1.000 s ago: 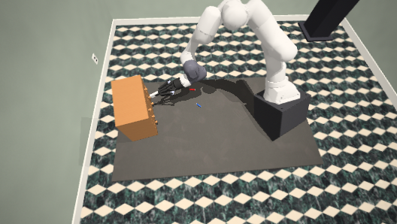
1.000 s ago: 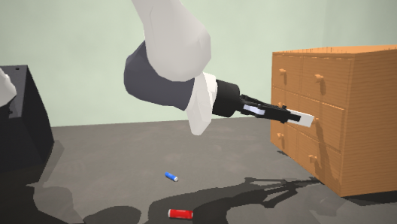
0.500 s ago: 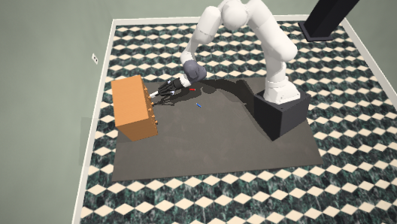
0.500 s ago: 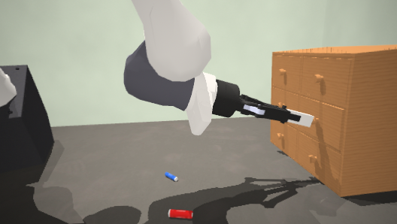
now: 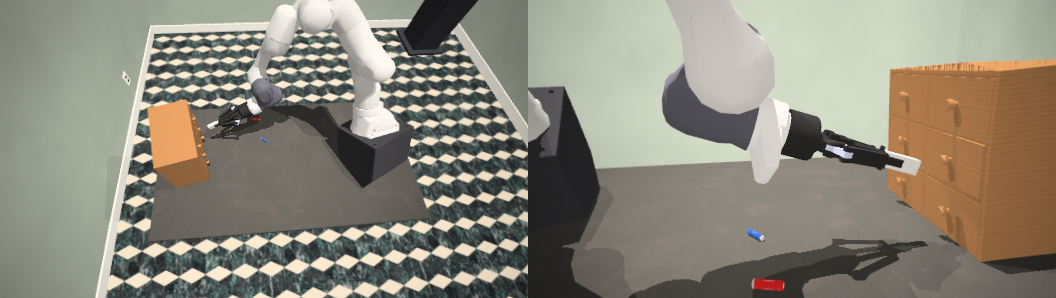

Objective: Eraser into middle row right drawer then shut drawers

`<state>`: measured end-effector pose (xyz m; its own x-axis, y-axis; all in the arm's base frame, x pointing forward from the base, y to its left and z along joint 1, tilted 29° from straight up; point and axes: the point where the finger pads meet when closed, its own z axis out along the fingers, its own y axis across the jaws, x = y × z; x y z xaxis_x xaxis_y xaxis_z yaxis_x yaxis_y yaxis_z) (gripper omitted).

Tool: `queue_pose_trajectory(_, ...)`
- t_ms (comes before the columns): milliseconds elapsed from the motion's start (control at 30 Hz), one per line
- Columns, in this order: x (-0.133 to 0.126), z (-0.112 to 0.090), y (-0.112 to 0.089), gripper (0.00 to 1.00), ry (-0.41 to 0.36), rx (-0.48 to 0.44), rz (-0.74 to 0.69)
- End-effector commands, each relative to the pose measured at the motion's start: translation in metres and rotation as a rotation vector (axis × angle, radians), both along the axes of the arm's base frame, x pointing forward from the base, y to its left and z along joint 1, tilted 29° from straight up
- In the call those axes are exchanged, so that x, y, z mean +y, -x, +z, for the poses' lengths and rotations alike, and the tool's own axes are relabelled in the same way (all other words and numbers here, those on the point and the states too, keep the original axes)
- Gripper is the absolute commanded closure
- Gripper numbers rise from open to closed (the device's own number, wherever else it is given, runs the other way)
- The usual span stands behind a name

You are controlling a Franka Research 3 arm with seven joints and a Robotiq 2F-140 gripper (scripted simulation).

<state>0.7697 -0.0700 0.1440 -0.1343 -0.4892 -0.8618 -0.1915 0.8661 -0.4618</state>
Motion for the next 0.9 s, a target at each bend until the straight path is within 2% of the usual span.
queue_pose_trajectory(0,-0.002,0.005,0.007,0.90,0.011,-0.018,0.010)
queue_pose_trajectory(267,-0.002,0.005,0.011,0.90,0.011,-0.018,0.010)
queue_pose_trajectory(633,-0.007,0.016,0.058,0.90,0.011,-0.018,0.010)
queue_pose_trajectory(867,-0.007,0.017,0.060,0.90,0.010,-0.018,0.011)
